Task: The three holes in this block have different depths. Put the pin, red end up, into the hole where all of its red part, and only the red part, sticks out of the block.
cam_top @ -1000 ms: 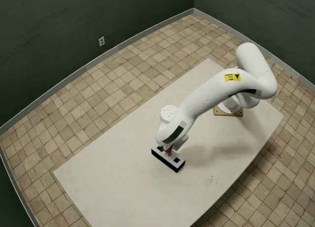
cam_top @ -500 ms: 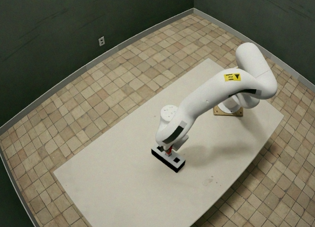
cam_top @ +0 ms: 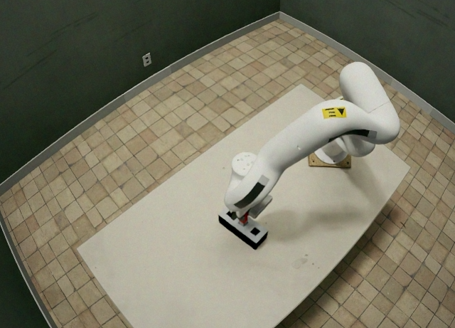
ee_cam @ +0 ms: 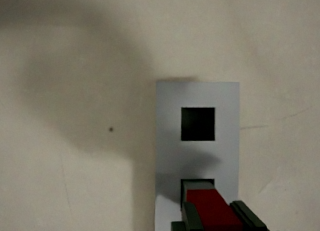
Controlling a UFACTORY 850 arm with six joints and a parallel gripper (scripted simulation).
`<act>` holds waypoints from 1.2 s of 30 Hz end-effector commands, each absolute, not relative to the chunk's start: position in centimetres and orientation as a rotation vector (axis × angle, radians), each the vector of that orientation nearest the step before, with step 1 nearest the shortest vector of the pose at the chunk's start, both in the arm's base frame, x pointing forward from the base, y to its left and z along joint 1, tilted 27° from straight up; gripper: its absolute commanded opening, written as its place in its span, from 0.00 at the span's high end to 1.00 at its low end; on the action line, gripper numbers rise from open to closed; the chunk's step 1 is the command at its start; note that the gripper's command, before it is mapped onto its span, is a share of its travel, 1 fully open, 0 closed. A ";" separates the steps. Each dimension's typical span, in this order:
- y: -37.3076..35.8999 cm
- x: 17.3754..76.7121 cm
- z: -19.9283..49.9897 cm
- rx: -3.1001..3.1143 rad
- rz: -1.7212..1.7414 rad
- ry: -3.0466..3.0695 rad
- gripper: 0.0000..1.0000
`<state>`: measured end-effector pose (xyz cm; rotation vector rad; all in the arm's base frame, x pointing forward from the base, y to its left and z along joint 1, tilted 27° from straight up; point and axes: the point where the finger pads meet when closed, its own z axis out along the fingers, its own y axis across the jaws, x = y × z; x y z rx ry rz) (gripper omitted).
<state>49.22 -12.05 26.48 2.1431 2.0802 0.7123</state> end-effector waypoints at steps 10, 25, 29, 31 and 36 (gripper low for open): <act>-12.1 49.4 26.6 2.142 0.713 2.079 1.00; -12.1 49.5 26.2 2.142 0.713 2.079 1.00; -12.1 49.5 26.2 2.142 0.713 2.079 1.00; -12.1 49.5 26.2 2.142 0.713 2.079 1.00; -12.1 49.4 26.2 2.142 0.713 2.079 1.00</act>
